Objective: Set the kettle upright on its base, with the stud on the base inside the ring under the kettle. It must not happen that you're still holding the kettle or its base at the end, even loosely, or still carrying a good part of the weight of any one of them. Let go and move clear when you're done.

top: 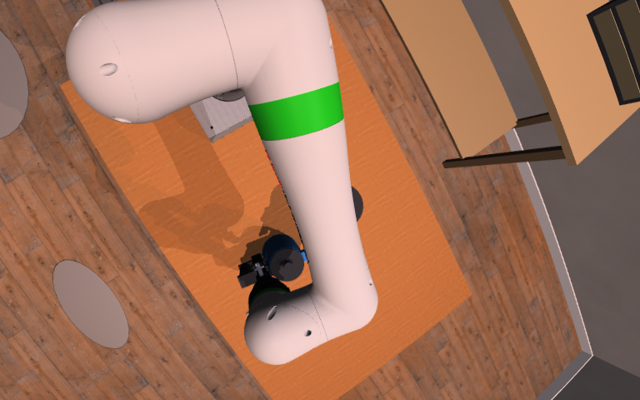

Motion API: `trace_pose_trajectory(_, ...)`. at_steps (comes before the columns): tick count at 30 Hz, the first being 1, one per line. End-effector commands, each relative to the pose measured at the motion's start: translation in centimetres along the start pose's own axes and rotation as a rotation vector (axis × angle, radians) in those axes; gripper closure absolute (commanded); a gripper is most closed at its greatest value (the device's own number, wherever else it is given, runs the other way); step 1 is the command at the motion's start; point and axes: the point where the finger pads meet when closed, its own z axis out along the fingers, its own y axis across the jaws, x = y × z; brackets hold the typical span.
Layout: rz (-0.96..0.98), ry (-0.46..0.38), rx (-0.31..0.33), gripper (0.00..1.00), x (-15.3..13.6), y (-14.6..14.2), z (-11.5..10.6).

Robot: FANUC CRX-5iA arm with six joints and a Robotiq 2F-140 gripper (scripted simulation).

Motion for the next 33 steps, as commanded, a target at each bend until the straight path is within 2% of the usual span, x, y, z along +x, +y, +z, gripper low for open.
trace_pose_trajectory(1, 0.0, 0.0, 0.0, 0.53, 0.01, -0.02, -0.02)
trace_pose_trajectory(26, 0.0, 0.0, 0.0, 0.53, 0.01, -0.02, -0.02)
trace_pose_trajectory(27, 0.0, 0.0, 0.0, 1.0, 0.01, -0.02, -0.02)
trace_pose_trajectory(33, 0.0, 0.0, 0.0, 1.0, 0.01, -0.02, -0.02)
